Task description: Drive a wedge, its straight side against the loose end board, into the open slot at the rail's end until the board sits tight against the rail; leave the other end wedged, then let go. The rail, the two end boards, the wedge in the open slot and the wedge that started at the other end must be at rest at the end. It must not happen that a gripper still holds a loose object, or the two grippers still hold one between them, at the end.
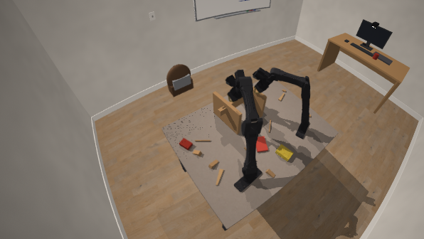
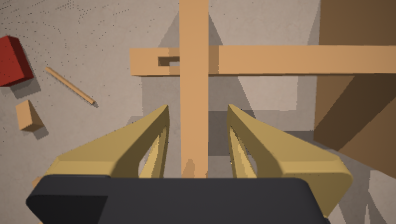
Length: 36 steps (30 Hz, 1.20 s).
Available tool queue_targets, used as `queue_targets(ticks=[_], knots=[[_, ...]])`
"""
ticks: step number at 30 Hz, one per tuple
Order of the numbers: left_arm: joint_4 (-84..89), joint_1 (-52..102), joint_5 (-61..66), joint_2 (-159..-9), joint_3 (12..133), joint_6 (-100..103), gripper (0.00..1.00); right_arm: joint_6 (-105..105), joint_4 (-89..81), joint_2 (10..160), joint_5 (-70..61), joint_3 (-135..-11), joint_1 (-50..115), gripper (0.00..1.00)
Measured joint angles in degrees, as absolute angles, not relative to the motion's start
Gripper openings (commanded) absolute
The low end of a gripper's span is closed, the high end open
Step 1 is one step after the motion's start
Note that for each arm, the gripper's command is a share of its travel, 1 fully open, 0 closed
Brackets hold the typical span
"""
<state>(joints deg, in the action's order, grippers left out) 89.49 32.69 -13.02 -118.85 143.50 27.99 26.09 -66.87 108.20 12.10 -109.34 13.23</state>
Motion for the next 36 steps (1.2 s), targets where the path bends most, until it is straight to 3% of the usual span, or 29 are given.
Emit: queue_targets(ticks=[23,36], knots=[[89.49,32.69,-13.02,-118.87,143.5,27.99,0.4,26.09,-69.6,108.92,12.1,-112.71,13.23,0.39],[89.49,32.69,-13.02,-118.87,143.5,27.99,0.4,26.06,-83.29,115.0,12.12,-135.02,13.23,0.39]])
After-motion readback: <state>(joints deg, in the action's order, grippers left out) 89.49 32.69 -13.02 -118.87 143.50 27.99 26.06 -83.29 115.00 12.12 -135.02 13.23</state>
